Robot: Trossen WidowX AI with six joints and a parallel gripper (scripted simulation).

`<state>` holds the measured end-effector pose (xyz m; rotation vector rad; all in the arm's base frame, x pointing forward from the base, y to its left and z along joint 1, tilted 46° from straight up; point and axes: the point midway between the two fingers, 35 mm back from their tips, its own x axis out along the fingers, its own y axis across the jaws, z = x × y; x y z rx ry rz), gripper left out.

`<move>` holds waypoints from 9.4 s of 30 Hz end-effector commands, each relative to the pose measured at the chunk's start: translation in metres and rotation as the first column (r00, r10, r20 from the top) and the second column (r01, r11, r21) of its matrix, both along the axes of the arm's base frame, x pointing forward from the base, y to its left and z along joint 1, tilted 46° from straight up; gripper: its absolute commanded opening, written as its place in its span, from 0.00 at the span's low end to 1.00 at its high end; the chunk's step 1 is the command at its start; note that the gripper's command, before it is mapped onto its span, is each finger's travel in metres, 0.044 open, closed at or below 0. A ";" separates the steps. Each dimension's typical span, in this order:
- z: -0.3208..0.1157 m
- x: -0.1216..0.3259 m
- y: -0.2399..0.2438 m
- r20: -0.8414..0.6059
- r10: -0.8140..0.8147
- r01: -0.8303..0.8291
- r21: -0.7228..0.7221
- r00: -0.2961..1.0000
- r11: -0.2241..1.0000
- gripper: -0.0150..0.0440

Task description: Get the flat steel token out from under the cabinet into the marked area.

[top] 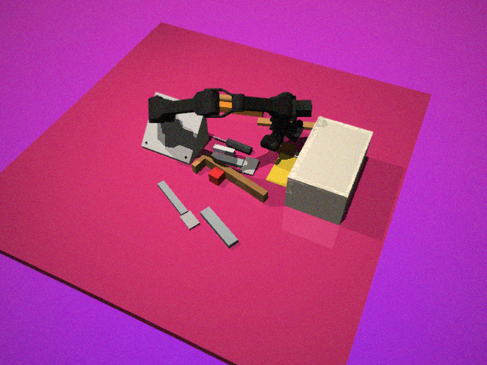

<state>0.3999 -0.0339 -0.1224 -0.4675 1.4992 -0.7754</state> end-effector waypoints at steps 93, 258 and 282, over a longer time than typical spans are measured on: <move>0.030 -0.014 -0.033 -0.001 0.003 -0.003 -0.001 1.000 1.000 0.25; 0.019 -0.138 -0.005 -0.007 0.003 -0.003 0.001 1.000 1.000 0.25; 0.019 -0.138 -0.005 -0.007 0.003 -0.003 0.001 1.000 1.000 0.25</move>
